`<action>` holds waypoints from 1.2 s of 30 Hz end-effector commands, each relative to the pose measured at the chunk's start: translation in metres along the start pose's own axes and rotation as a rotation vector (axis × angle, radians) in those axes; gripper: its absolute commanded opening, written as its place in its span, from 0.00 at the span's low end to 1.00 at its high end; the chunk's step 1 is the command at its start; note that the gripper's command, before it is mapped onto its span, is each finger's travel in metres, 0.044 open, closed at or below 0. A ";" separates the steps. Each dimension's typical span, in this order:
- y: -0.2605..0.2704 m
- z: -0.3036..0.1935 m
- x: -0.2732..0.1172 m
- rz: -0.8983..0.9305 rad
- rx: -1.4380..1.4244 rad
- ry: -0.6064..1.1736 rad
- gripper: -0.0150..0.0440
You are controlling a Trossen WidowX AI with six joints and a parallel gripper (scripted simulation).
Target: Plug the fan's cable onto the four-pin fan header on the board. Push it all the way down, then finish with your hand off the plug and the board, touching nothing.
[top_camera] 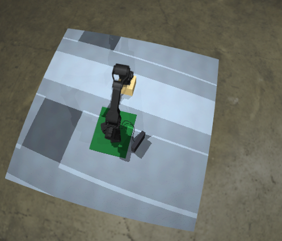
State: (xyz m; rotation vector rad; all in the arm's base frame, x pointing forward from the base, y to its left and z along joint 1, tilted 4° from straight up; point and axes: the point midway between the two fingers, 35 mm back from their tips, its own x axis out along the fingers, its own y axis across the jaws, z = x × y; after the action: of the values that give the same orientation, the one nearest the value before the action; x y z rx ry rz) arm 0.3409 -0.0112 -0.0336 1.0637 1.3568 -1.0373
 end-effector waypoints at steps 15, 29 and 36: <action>0.000 -0.001 0.003 0.000 0.002 0.003 0.25; 0.000 -0.001 0.005 0.000 0.007 0.003 0.25; 0.000 -0.001 0.006 0.000 0.007 0.003 0.25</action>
State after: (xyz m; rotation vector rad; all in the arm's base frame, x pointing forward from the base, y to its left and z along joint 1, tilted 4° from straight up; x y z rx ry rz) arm 0.3409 -0.0108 -0.0382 1.0656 1.3555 -1.0390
